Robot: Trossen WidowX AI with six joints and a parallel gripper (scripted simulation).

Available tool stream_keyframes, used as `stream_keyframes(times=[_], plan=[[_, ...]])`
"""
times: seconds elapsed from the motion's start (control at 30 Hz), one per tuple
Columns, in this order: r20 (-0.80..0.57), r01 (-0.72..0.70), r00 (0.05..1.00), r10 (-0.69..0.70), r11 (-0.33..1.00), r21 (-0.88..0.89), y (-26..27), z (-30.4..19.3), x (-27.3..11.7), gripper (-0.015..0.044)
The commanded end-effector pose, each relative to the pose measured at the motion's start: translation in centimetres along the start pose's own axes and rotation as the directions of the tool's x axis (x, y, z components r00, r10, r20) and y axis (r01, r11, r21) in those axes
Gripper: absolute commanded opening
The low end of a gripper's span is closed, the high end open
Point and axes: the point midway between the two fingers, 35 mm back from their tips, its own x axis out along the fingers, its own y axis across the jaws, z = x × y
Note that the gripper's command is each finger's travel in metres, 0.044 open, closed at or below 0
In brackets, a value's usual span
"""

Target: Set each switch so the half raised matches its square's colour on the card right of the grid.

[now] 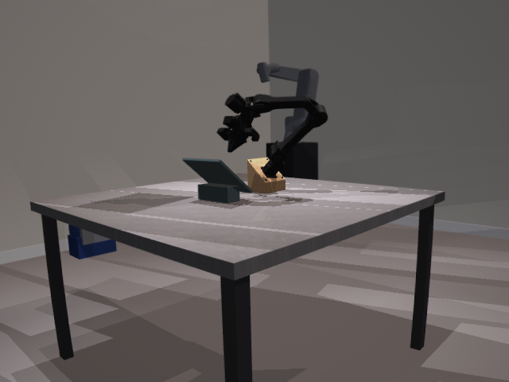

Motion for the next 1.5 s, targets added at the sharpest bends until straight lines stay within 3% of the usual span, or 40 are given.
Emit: stream_keyframes(times=[0.0,0.13,0.4,1.47], plan=[[0.013,-0.004,1.0,0.004,1.0,0.009,0.4,0.1,0.4,0.0],[0.038,-0.005,0.999,0.005,1.0,0.008,0.5,0.1,3.5,0.0],[0.04,-0.007,0.999,0.007,1.0,0.008,0.6,0.1,4.6,0.0],[0.041,-0.007,0.999,0.007,1.0,0.008,0.6,0.1,6.1,0.0]])
